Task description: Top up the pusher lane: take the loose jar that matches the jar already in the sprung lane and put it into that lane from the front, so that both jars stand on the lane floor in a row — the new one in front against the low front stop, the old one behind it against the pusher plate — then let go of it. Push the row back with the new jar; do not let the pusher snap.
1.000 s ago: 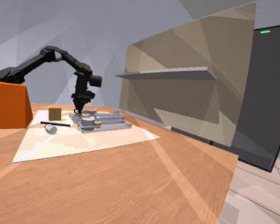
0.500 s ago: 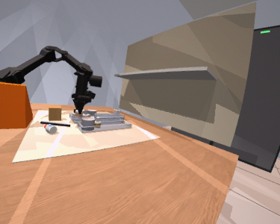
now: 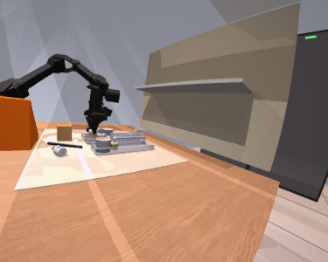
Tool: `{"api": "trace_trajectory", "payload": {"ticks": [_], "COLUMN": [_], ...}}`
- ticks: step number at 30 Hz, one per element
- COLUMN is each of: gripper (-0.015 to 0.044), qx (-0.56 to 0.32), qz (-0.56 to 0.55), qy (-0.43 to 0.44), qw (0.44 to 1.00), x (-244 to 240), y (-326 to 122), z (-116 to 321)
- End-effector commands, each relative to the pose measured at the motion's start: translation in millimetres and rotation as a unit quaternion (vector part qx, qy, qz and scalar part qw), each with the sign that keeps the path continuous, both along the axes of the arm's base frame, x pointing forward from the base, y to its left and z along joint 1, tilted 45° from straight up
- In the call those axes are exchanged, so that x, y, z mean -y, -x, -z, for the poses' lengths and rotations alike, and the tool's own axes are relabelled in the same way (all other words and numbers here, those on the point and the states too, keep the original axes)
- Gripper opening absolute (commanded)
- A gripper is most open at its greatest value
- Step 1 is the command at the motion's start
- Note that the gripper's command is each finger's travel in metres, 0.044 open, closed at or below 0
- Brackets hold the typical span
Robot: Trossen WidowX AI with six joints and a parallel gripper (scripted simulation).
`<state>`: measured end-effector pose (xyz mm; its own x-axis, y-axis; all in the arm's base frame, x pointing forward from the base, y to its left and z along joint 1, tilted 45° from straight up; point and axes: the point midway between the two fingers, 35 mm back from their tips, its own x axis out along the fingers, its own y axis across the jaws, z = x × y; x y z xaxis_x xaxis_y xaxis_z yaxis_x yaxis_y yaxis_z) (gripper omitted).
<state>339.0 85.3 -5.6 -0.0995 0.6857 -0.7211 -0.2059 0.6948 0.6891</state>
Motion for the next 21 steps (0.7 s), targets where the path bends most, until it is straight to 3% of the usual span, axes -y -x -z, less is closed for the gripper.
{"api": "trace_trajectory", "payload": {"ticks": [1,21], "gripper": [0.0,0.0], "qx": [0.008,0.008], "qz": [0.002,0.002], "qy": [-0.007,-0.007], "qw": [1.0,1.0], "x": [-3.5,-8.3], "y": [-4.0,-2.7], "z": [-0.8,4.3]}}
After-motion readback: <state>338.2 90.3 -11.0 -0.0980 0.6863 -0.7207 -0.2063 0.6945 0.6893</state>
